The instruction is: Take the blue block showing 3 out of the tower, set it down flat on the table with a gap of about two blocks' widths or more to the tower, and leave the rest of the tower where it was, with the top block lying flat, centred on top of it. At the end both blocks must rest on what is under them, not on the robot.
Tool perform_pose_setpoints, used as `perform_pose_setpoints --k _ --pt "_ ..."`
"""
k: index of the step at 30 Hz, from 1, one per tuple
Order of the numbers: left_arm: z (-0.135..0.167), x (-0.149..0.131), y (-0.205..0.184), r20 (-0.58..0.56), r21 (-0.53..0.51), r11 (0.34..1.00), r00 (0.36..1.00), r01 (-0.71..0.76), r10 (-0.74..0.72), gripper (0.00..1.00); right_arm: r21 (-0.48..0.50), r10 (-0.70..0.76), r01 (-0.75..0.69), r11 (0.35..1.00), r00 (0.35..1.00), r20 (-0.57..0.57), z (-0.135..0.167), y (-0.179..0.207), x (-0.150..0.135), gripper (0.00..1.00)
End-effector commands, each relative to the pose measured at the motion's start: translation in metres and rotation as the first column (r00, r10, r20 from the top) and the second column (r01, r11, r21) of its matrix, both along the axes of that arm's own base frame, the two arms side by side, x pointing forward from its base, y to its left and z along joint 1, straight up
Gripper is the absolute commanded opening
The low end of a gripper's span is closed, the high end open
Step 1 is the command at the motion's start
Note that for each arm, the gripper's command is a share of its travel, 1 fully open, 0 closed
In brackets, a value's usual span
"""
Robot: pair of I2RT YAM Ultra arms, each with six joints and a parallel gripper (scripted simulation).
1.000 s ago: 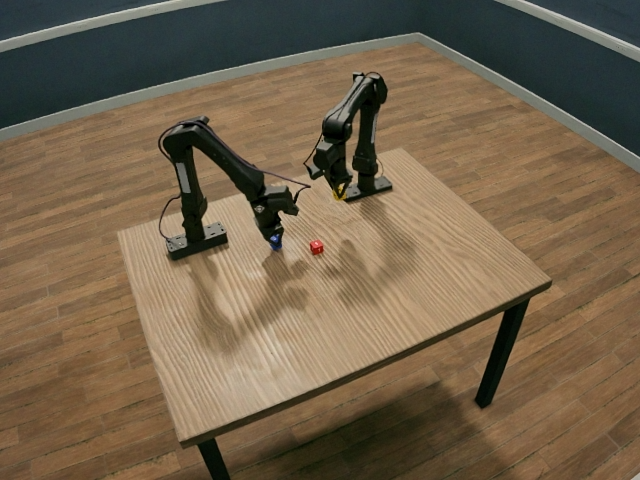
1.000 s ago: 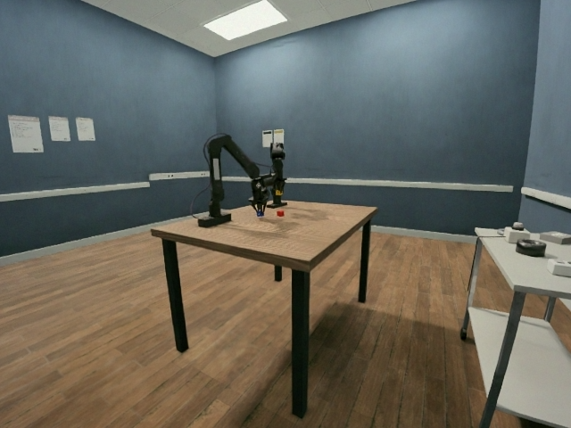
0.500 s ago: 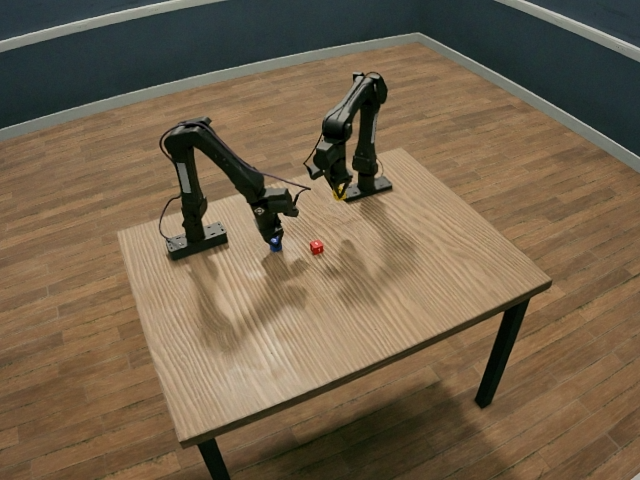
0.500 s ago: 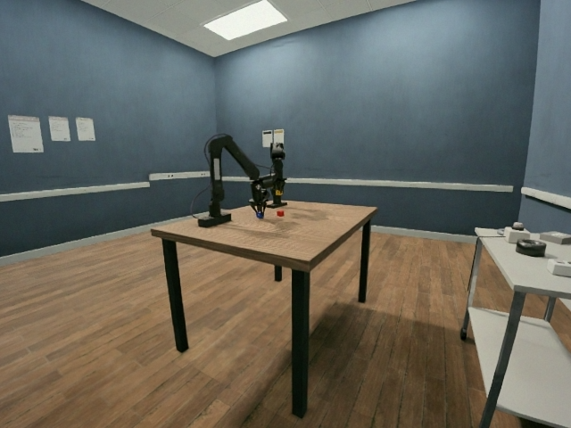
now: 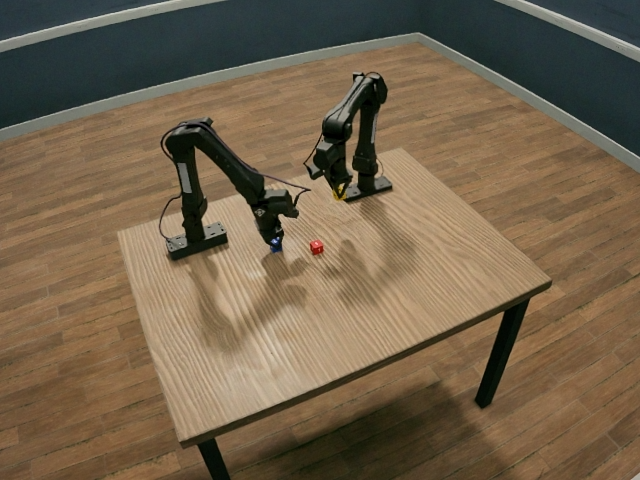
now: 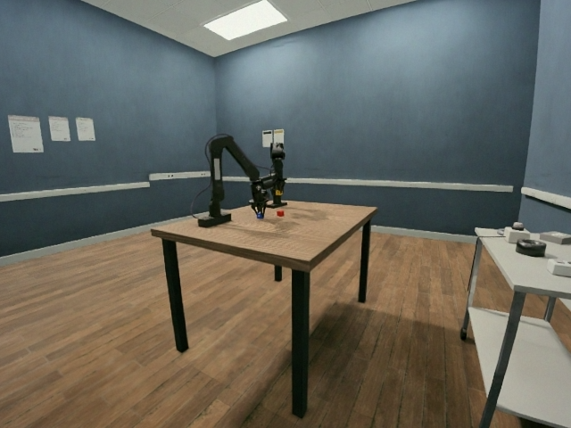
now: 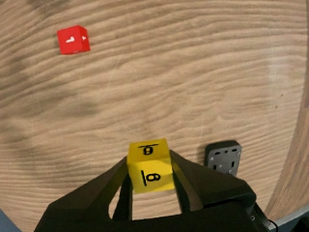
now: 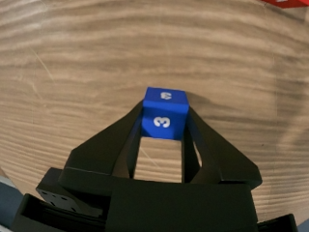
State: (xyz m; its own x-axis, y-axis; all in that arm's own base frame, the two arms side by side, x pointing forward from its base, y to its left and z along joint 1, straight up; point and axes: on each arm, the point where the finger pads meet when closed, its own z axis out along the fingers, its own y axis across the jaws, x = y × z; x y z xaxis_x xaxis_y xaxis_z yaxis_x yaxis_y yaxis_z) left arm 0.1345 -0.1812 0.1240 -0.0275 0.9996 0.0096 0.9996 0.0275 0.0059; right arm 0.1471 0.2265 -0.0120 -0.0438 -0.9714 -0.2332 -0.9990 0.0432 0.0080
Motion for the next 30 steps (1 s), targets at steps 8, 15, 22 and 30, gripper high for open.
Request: perform_pose_setpoints --k 8,15,22,30 --pt "0.001 -0.006 0.003 0.004 -0.003 1.000 1.000 0.007 -0.007 0.27 0.046 -0.004 0.003 0.999 1.000 0.014 0.011 0.010 0.001 0.55" --pt "0.001 -0.006 0.003 0.004 -0.003 1.000 1.000 0.007 -0.007 0.27 0.066 -0.007 0.005 0.998 1.000 0.025 0.022 0.014 0.001 0.55" --pt "0.001 -0.006 0.003 0.004 -0.003 1.000 1.000 0.007 -0.007 0.27 0.065 -0.005 0.003 0.998 1.000 0.028 0.035 0.008 0.004 0.55" --pt "0.001 -0.006 0.003 0.004 -0.003 1.000 1.000 0.007 -0.007 0.27 0.065 -0.005 0.003 0.998 1.000 0.029 0.069 -0.002 0.003 1.00"
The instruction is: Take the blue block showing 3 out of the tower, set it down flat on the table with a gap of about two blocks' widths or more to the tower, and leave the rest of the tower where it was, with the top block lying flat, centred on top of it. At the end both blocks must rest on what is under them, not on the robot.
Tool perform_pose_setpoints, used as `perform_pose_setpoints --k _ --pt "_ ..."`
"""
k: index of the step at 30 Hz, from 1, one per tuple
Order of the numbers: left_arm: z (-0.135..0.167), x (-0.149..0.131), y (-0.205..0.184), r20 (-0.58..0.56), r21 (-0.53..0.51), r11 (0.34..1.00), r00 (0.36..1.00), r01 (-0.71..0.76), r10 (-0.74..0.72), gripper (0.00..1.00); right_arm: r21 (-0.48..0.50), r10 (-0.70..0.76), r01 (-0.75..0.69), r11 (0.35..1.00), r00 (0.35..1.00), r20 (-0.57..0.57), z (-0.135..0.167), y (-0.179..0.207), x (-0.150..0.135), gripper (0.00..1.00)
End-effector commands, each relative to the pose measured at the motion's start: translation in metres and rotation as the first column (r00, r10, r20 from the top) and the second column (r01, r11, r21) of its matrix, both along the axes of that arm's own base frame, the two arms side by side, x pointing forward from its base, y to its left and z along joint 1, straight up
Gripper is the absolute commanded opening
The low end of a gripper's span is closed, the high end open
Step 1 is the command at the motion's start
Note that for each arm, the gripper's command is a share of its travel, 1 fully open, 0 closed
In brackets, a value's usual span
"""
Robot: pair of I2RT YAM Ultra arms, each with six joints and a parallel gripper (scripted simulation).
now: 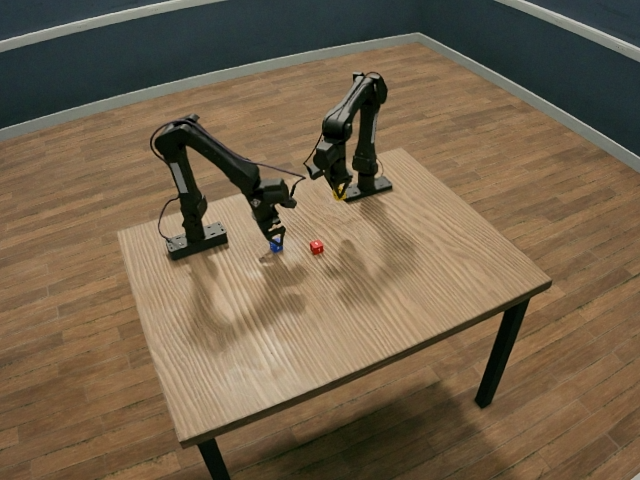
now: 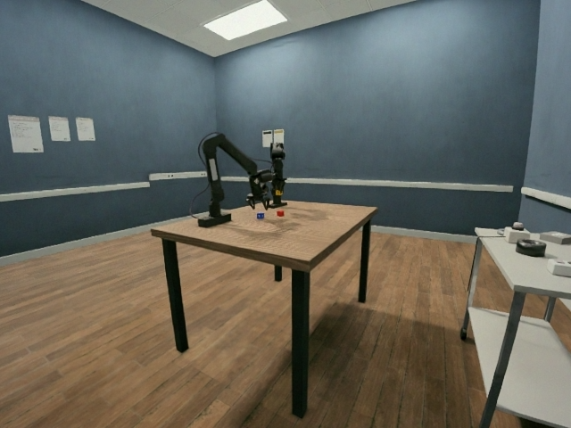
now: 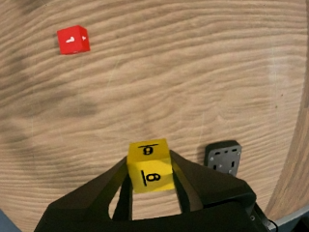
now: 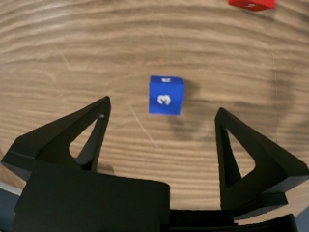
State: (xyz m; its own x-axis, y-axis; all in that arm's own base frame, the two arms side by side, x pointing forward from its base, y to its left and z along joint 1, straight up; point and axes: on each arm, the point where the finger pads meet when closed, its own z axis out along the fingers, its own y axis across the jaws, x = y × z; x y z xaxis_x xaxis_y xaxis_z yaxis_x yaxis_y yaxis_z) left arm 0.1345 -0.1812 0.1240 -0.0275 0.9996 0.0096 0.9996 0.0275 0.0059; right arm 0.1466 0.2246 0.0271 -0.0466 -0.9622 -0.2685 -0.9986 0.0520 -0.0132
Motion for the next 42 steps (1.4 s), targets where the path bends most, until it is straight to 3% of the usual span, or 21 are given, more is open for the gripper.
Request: perform_pose_setpoints --k 1,12,18,20,22,28,34,35,37,42 --pt "0.001 -0.006 0.003 0.004 -0.003 1.000 1.000 0.007 -0.007 0.27 0.029 0.005 -0.005 1.000 1.000 0.007 0.035 -0.002 0.003 1.00" --pt "0.001 -0.006 0.003 0.004 -0.003 1.000 1.000 0.007 -0.007 0.27 -0.023 -0.009 0.009 1.000 1.000 -0.018 0.020 -0.011 0.004 1.00" --pt "0.001 -0.006 0.003 0.004 -0.003 1.000 1.000 0.007 -0.007 0.27 0.106 -0.121 0.109 0.988 0.987 0.105 0.045 0.007 0.013 1.00" --pt "0.001 -0.006 0.003 0.004 -0.003 1.000 1.000 0.007 -0.007 0.27 0.106 -0.121 0.109 0.988 0.987 0.105 0.045 0.007 0.013 1.00" --pt "0.001 -0.006 0.003 0.004 -0.003 1.000 1.000 0.007 -0.007 0.27 0.199 -0.168 0.137 0.970 0.974 0.152 0.064 0.016 0.012 1.00" --pt "-0.001 0.003 -0.009 0.018 -0.022 1.000 1.000 0.010 -0.009 0.27 0.444 -0.242 0.129 0.887 0.947 0.209 0.116 0.030 -0.007 1.00" --pt "-0.009 0.031 -0.045 0.035 -0.045 0.999 0.999 0.011 -0.010 0.27 0.663 -0.326 0.133 0.737 0.929 0.175 0.165 0.034 -0.026 1.00" --pt "-0.012 0.036 -0.051 0.033 -0.043 0.999 0.999 0.012 -0.010 0.27 0.694 -0.335 0.134 0.707 0.928 0.163 0.173 0.034 -0.029 1.00" --pt "-0.012 0.036 -0.051 0.033 -0.043 0.999 0.999 0.012 -0.010 0.27 0.694 -0.335 0.134 0.707 0.928 0.163 0.173 0.034 -0.029 1.00" --pt "-0.025 0.061 -0.085 0.024 -0.030 0.999 1.000 0.011 -0.010 0.27 0.830 -0.367 0.143 0.539 0.927 0.079 0.210 0.028 -0.046 1.00"
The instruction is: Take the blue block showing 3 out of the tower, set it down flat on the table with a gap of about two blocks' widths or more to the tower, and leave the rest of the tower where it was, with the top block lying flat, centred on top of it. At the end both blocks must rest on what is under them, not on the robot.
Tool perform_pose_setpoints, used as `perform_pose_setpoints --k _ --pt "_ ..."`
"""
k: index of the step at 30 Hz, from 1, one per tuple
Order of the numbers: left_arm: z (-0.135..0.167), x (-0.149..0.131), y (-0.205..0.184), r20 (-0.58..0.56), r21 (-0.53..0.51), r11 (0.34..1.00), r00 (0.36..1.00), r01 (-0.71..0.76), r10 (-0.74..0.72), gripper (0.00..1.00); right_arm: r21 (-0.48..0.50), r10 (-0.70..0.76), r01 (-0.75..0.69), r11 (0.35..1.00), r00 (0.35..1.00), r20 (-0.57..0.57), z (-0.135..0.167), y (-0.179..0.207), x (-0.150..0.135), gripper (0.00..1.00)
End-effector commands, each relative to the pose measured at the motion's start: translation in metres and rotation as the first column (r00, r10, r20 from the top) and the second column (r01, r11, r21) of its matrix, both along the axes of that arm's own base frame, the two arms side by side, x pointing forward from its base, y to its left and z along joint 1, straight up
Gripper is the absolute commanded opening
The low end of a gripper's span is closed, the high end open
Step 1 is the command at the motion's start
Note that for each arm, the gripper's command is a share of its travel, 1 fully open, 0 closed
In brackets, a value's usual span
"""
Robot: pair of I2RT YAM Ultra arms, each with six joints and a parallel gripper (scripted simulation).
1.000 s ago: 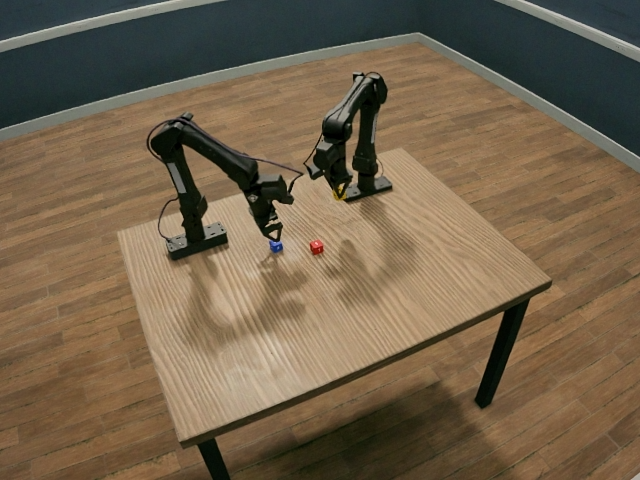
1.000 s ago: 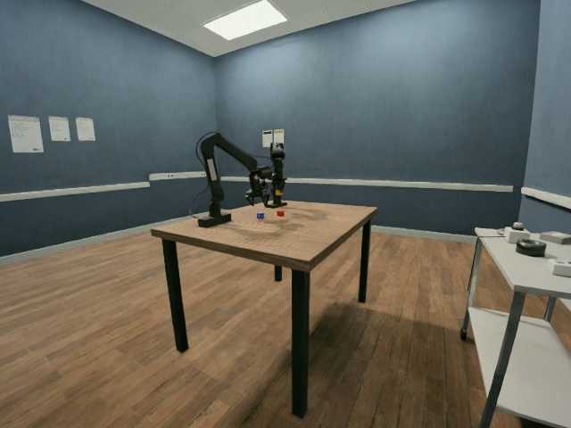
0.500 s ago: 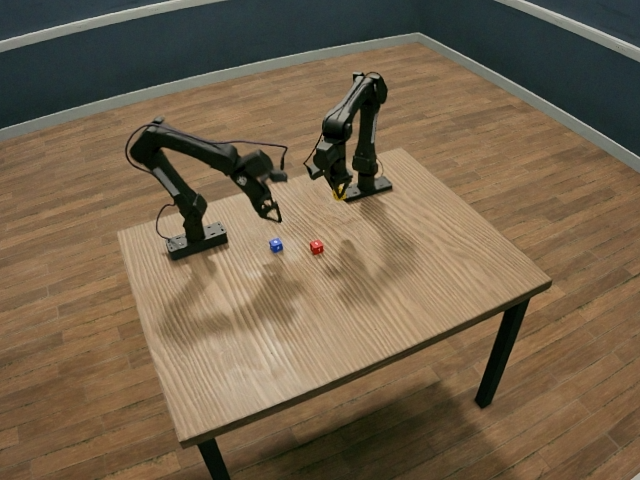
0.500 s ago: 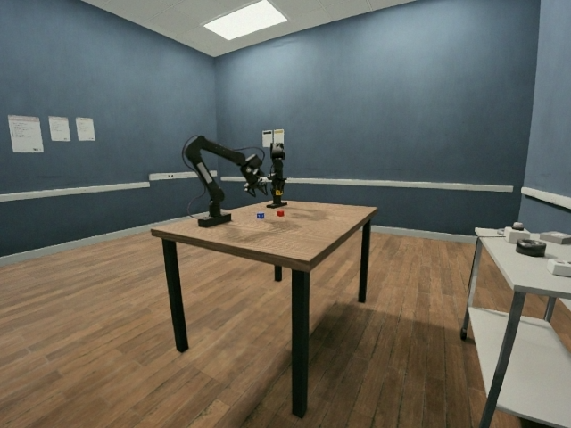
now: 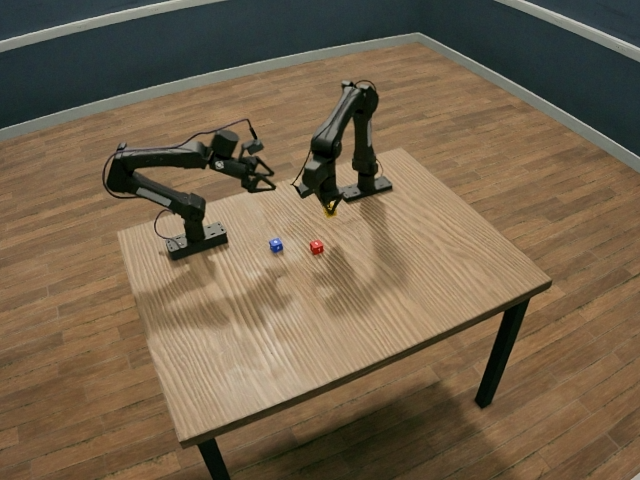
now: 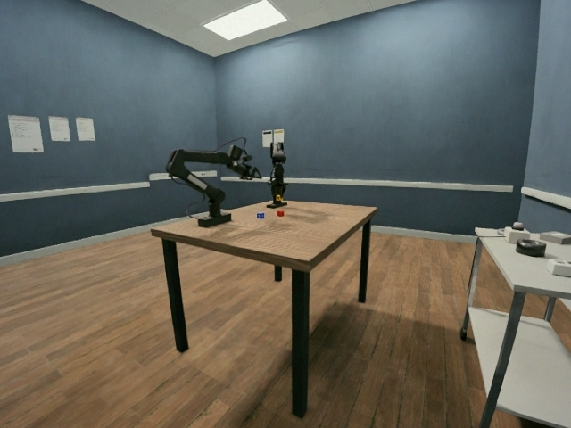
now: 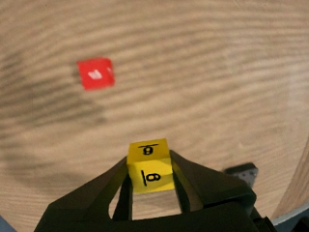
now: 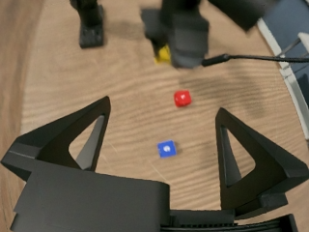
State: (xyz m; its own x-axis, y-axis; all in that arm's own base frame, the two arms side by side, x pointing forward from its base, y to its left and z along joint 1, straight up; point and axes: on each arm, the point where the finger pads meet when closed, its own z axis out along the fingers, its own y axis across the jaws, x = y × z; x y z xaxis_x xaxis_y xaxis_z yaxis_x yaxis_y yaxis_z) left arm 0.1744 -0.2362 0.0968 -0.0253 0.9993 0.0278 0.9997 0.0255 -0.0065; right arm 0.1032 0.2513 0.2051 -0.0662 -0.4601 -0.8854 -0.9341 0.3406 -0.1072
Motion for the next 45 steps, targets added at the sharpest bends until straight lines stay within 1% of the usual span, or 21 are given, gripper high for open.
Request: perform_pose_setpoints --k 1,3,6,9,12,15,17,20,23,27,29,33,36,38,42,45 --pt "-0.001 0.027 -0.038 0.034 -0.045 0.999 0.999 0.009 -0.008 0.27 0.217 -0.051 0.053 0.975 0.999 -0.012 0.039 -0.001 -0.007 1.00" --pt "-0.007 0.034 -0.047 0.024 -0.031 0.999 1.000 0.008 -0.008 0.27 0.286 -0.042 0.047 0.957 0.999 -0.024 0.050 -0.006 -0.014 1.00" --pt "-0.011 0.040 -0.056 0.015 -0.019 1.000 1.000 0.008 -0.008 0.27 0.345 -0.029 0.039 0.938 0.999 -0.034 0.060 -0.010 -0.020 1.00" --pt "-0.015 0.048 -0.066 0.014 -0.020 1.000 1.000 -0.008 0.008 0.27 0.383 -0.016 0.029 0.923 0.999 -0.038 0.065 -0.014 -0.025 1.00" --pt "-0.016 0.049 -0.068 0.014 -0.020 1.000 1.000 -0.009 0.009 0.27 0.387 -0.013 0.026 0.922 0.999 -0.037 0.066 -0.015 -0.025 1.00" --pt "-0.017 0.052 -0.072 0.016 -0.022 1.000 1.000 -0.003 0.003 0.27 0.379 0.001 0.009 0.925 1.000 -0.028 0.066 -0.015 -0.028 1.00" --pt "-0.017 0.052 -0.072 0.016 -0.022 1.000 1.000 -0.002 0.003 0.27 0.372 -0.036 0.054 0.927 0.998 -0.055 0.063 -0.018 -0.023 1.00" --pt "-0.017 0.052 -0.072 0.016 -0.022 1.000 1.000 -0.002 0.002 0.27 0.299 -0.139 0.173 0.938 0.981 -0.132 0.046 -0.024 -0.011 1.00" --pt "-0.017 0.052 -0.072 0.017 -0.024 1.000 1.000 -0.002 0.002 0.27 0.222 -0.253 0.295 0.929 0.947 -0.196 0.031 -0.033 -0.005 1.00" --pt "-0.017 0.053 -0.073 0.019 -0.026 1.000 1.000 -0.002 0.002 0.27 0.144 -0.388 0.423 0.895 0.895 -0.219 0.022 -0.045 0.002 1.00" --pt "-0.017 0.053 -0.073 0.019 -0.026 1.000 1.000 -0.002 0.002 0.27 0.144 -0.388 0.423 0.895 0.895 -0.219 0.022 -0.045 0.002 1.00" --pt "-0.017 0.053 -0.073 0.019 -0.026 1.000 1.000 -0.002 0.002 0.27 0.113 -0.540 0.563 0.819 0.822 -0.182 0.024 -0.062 0.013 1.00" --pt "-0.017 0.053 -0.073 0.019 -0.026 1.000 1.000 -0.002 0.002 0.27 0.128 -0.591 0.607 0.784 0.794 -0.143 0.033 -0.067 0.015 1.00" --pt "-0.017 0.053 -0.073 0.019 -0.026 1.000 1.000 -0.002 0.002 0.27 0.144 -0.591 0.603 0.785 0.798 -0.122 0.040 -0.066 0.010 1.00" --pt "-0.016 0.052 -0.073 0.022 -0.031 1.000 1.000 -0.002 0.002 0.27 0.176 -0.552 0.558 0.811 0.829 -0.088 0.052 -0.058 -0.005 1.00" --pt "-0.016 0.052 -0.073 0.022 -0.031 1.000 1.000 -0.002 0.002 0.27 0.179 -0.542 0.547 0.818 0.837 -0.084 0.054 -0.055 -0.008 1.00"
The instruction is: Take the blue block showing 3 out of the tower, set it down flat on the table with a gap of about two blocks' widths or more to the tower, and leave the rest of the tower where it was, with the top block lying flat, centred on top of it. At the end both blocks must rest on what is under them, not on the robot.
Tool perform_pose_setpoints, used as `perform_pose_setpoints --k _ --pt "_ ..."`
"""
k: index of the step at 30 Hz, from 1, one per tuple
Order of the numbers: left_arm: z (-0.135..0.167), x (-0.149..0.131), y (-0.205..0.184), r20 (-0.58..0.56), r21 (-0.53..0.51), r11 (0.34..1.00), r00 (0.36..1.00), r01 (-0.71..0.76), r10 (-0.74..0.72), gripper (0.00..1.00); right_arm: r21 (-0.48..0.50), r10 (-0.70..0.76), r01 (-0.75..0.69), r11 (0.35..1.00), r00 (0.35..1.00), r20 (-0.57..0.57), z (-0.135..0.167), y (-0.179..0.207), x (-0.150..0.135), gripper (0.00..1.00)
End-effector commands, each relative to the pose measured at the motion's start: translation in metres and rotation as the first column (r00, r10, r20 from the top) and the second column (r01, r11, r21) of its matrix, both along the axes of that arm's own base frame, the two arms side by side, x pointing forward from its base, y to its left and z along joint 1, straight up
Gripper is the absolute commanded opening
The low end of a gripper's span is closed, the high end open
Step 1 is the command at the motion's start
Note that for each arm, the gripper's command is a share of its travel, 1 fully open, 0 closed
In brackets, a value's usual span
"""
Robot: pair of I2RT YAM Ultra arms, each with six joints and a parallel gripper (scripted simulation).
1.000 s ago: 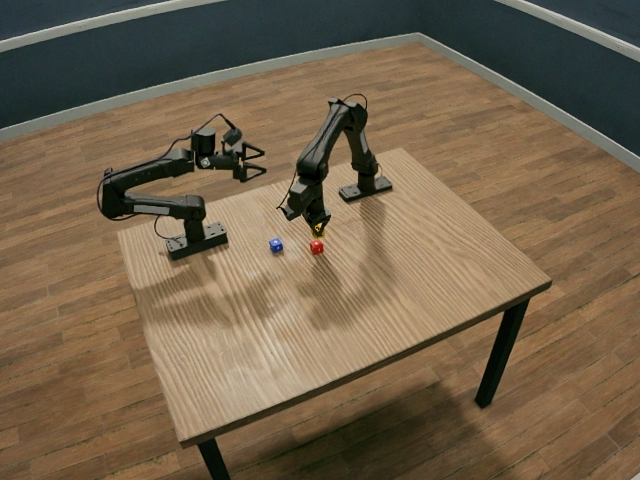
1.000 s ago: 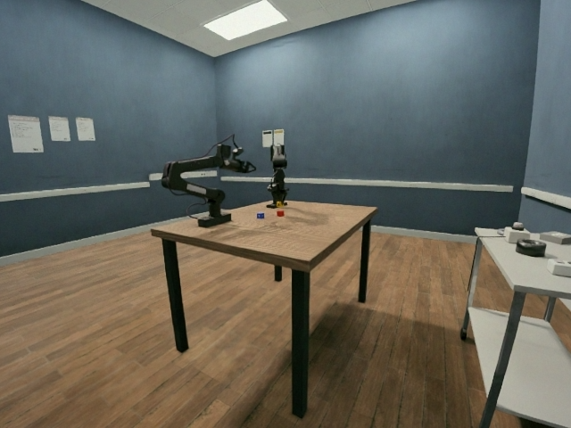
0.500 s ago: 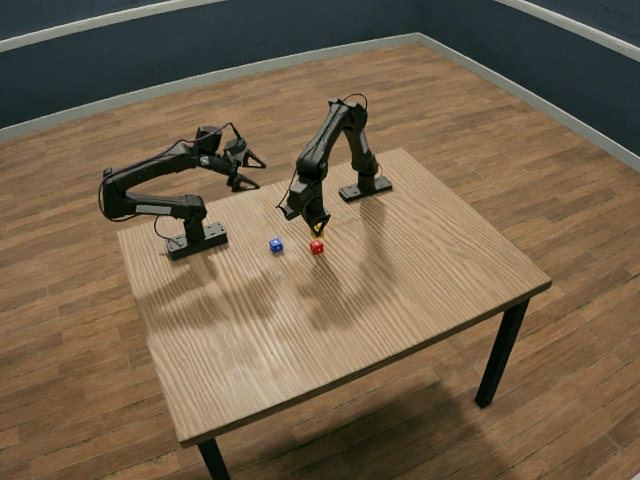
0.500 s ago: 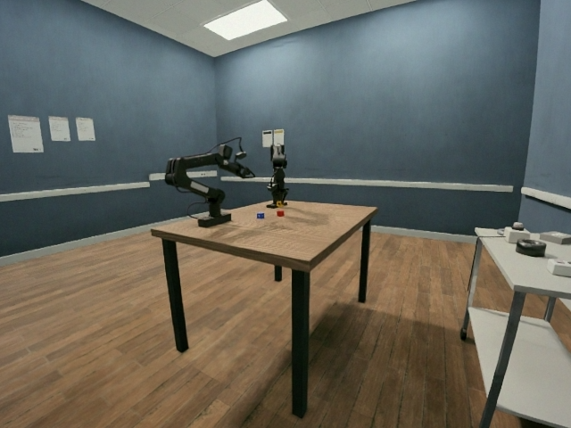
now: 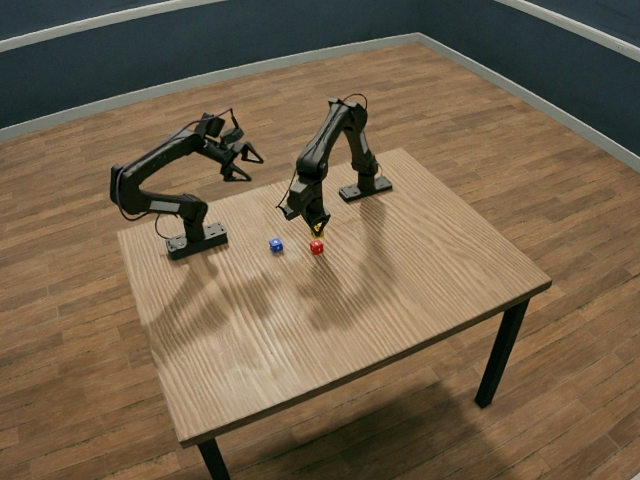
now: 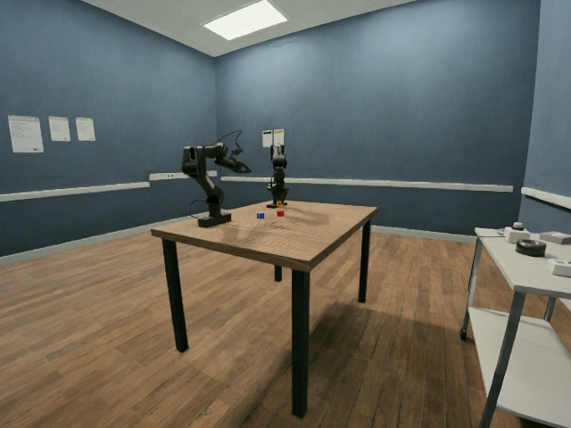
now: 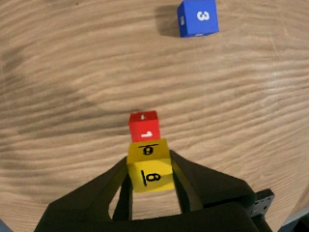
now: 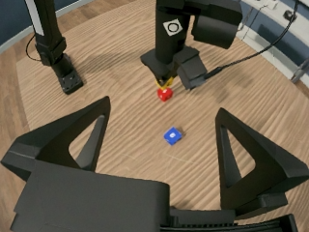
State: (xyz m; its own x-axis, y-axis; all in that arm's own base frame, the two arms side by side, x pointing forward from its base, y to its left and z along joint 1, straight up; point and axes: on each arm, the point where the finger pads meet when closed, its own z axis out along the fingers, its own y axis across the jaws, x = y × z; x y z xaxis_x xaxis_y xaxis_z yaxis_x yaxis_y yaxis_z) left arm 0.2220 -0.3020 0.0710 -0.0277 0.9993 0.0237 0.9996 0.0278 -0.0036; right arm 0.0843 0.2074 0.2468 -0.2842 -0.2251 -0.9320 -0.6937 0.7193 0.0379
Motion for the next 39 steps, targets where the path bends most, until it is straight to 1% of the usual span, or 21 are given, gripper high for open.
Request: perform_pose_setpoints --k 1,4,10,12,19,25,39 --pt "0.009 0.005 -0.007 0.020 -0.027 1.000 1.000 0.001 0.000 0.27 0.023 -0.135 0.134 0.991 0.990 0.029 0.012 -0.011 0.011 1.00" --pt "0.009 0.005 -0.007 0.020 -0.027 1.000 1.000 0.001 0.000 0.27 0.020 -0.106 0.105 0.994 0.994 0.015 0.012 -0.006 0.005 1.00" --pt "0.009 0.006 -0.010 0.013 -0.018 1.000 1.000 0.001 -0.001 0.27 0.020 -0.106 0.105 0.994 0.994 0.015 0.012 -0.006 0.005 1.00" --pt "0.003 0.009 -0.014 0.022 -0.030 1.000 1.000 0.001 -0.001 0.27 0.020 -0.106 0.105 0.994 0.994 0.015 0.012 -0.006 0.005 1.00" --pt "-0.004 0.007 -0.011 0.022 -0.031 1.000 1.000 0.001 -0.001 0.27 0.020 -0.106 0.105 0.994 0.994 0.015 0.012 -0.006 0.005 1.00" --pt "-0.016 0.006 -0.009 0.018 -0.025 1.000 1.000 0.001 -0.001 0.27 0.020 -0.106 0.105 0.994 0.994 0.015 0.012 -0.006 0.005 1.00" --pt "-0.017 0.005 -0.008 0.025 -0.034 0.999 1.000 0.002 -0.001 0.27 0.020 -0.106 0.105 0.994 0.994 0.015 0.012 -0.006 0.005 1.00"
